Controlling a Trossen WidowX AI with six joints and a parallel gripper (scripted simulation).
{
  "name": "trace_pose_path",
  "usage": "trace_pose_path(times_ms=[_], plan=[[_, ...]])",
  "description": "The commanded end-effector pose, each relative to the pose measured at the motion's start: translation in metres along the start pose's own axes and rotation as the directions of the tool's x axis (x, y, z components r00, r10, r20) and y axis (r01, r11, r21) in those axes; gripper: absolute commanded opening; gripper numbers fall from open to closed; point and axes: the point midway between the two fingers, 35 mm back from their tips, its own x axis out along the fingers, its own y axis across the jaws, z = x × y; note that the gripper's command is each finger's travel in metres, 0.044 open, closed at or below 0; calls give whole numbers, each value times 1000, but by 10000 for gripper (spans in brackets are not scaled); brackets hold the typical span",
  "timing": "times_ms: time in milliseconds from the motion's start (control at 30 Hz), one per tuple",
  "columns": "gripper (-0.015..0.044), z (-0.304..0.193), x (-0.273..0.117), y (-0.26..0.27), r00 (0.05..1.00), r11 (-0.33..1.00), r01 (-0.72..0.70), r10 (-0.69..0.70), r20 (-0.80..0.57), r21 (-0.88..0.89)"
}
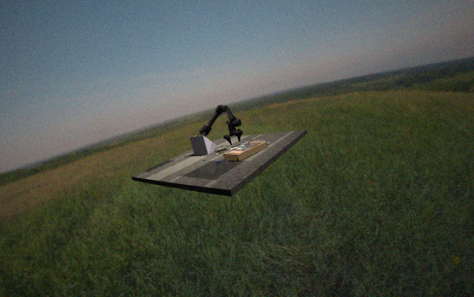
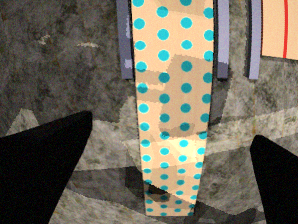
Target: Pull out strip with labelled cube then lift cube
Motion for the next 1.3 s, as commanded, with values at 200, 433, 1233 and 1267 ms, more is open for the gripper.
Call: trace_pose_path(times_ms=[200,433,1233,1267], plan=[[440,39,-5,7,1000,1000,-5,5,2,-4],[440,67,-9,13,1000,1000,-5,5,3,-5],[250,96,11,20,1000,1000,-6,6,5,-7],[250,96,12,20,1000,1000,-6,6,5,-7]])
